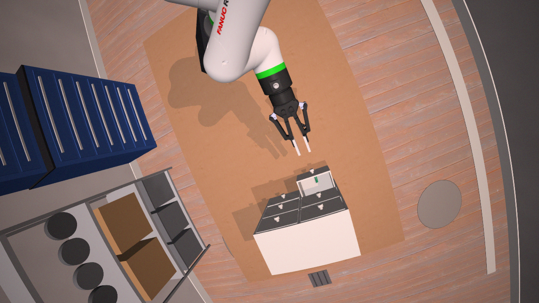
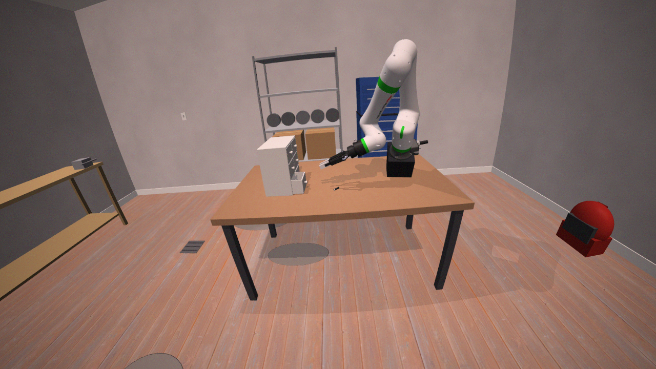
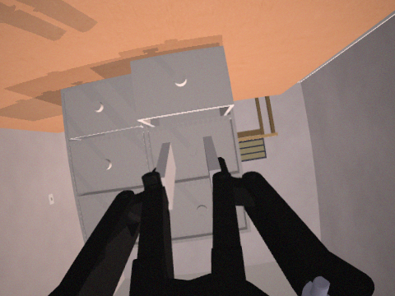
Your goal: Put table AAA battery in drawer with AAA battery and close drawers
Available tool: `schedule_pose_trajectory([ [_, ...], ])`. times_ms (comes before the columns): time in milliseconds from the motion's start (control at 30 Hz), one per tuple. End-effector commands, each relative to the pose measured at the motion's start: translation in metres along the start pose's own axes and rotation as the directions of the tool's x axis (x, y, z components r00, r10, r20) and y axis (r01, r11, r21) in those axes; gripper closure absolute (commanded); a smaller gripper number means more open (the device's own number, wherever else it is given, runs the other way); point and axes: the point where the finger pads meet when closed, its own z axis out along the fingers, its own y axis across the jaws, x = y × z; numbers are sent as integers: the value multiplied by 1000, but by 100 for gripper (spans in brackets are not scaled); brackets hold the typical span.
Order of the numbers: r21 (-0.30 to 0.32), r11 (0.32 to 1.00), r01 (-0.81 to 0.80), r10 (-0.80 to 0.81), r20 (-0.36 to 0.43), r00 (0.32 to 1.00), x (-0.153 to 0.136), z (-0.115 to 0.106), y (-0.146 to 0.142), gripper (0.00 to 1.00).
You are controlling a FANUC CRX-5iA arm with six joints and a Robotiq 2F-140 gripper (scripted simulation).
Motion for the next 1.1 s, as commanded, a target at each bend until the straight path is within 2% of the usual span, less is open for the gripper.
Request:
schedule_pose_trajectory([
  [0, 1, 1000, 0, 0, -35, 999, -1, -4, 0, 80],
  [433, 3, 1000, 1, 0, -227, 974, -8, -25, -1, 80],
  [500, 3, 1000, 1, 0, -227, 974, -8, -25, -1, 80],
  [633, 4, 1000, 1, 0, -286, 958, -12, -32, -2, 80],
  [900, 4, 1000, 2, 0, -423, 906, -19, -48, -1, 80],
  [1000, 4, 1000, 2, 1, -536, 845, -25, -62, -1, 80],
  [1067, 4, 1000, 2, 1, -536, 845, -25, -62, -1, 80],
])
